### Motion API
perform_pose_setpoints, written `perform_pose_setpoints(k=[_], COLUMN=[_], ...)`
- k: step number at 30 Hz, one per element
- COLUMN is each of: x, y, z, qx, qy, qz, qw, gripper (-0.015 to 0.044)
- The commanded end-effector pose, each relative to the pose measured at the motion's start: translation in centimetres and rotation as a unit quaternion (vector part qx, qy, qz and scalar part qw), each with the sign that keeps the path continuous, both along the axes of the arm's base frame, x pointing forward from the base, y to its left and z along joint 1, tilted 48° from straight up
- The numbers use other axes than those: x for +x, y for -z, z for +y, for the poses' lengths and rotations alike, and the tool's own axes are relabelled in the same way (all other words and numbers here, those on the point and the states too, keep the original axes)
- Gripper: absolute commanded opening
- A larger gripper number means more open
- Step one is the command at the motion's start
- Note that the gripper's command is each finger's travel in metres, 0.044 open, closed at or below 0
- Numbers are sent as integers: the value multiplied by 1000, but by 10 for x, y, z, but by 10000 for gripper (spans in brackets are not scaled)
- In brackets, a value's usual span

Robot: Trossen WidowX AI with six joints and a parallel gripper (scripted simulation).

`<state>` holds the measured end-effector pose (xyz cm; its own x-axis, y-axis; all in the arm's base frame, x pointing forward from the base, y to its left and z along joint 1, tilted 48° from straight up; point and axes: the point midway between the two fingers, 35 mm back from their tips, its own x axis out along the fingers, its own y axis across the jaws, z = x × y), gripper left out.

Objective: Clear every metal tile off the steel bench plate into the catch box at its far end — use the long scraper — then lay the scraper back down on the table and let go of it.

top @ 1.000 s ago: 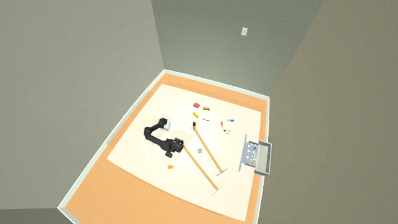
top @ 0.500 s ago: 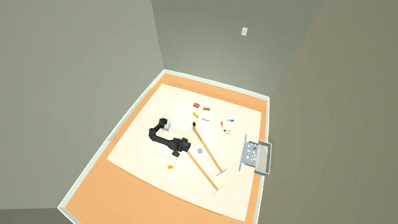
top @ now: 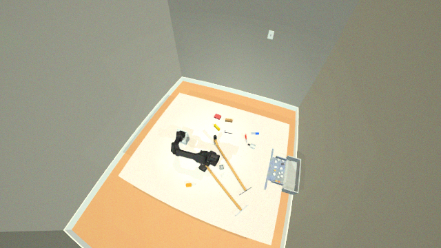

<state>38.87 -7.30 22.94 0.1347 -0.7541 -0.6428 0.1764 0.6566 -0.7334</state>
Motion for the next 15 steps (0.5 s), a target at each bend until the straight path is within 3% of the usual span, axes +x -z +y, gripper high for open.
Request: perform_pose_setpoints(k=[1,15], x=[17,61], y=[10,47], z=[12,44], qx=[-3,-4], qy=[-4,-8], qz=[-13,-44], qw=[1000,999], gripper=[0,0])
